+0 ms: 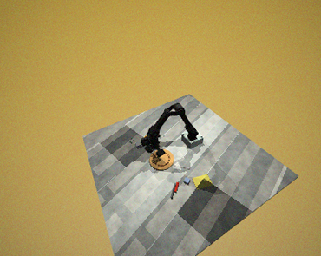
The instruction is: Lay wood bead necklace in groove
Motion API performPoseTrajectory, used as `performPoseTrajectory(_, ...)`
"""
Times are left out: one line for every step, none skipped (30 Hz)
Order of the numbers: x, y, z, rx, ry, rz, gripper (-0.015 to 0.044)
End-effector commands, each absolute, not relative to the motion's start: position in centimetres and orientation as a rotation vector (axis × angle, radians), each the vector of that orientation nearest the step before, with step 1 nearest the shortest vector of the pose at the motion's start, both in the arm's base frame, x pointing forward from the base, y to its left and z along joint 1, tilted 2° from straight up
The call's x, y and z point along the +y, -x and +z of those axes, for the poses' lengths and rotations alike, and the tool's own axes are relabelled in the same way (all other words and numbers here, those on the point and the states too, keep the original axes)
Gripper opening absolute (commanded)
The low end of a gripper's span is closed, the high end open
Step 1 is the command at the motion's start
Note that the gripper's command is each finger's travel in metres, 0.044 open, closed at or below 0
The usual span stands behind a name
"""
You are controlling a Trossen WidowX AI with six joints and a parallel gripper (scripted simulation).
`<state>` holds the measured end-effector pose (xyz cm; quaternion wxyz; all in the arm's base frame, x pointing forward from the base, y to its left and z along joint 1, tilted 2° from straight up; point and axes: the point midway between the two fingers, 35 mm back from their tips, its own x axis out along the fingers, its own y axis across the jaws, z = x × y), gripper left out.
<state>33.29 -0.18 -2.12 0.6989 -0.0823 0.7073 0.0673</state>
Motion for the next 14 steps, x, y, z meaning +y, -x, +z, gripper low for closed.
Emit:
performPoseTrajectory(-0.1,-33.6,0.1,1.572,0.186,0.152,0.0440)
performPoseTrajectory(-0.1,-33.6,1.8,1.572,0.186,0.151,0.0440)
performPoseTrajectory(-0.1,-33.6,3.5,1.572,0.185,0.151,0.0440)
performPoseTrajectory(0.0,-33.5,4.8,1.572,0.184,0.150,0.0440)
performPoseTrajectory(0.0,-33.4,5.6,1.572,0.184,0.150,0.0440)
performPoseTrajectory(0.0,-33.3,5.8,1.572,0.183,0.150,0.0440)
performPoseTrajectory(0.0,-33.3,5.8,1.572,0.183,0.150,0.0440)
performPoseTrajectory(0.0,-33.3,5.8,1.572,0.183,0.150,0.0440)
performPoseTrajectory(0.0,-33.3,5.8,1.572,0.183,0.150,0.0440)
performPoseTrajectory(0.0,-33.3,5.8,1.572,0.183,0.150,0.0440)
performPoseTrajectory(0.0,-33.3,5.8,1.572,0.183,0.150,0.0440)
performPoseTrajectory(0.0,-33.3,5.8,1.572,0.183,0.150,0.0440)
performPoseTrajectory(0.0,-33.3,5.8,1.572,0.183,0.150,0.0440)
performPoseTrajectory(0.0,-33.3,5.8,1.572,0.183,0.150,0.0440)
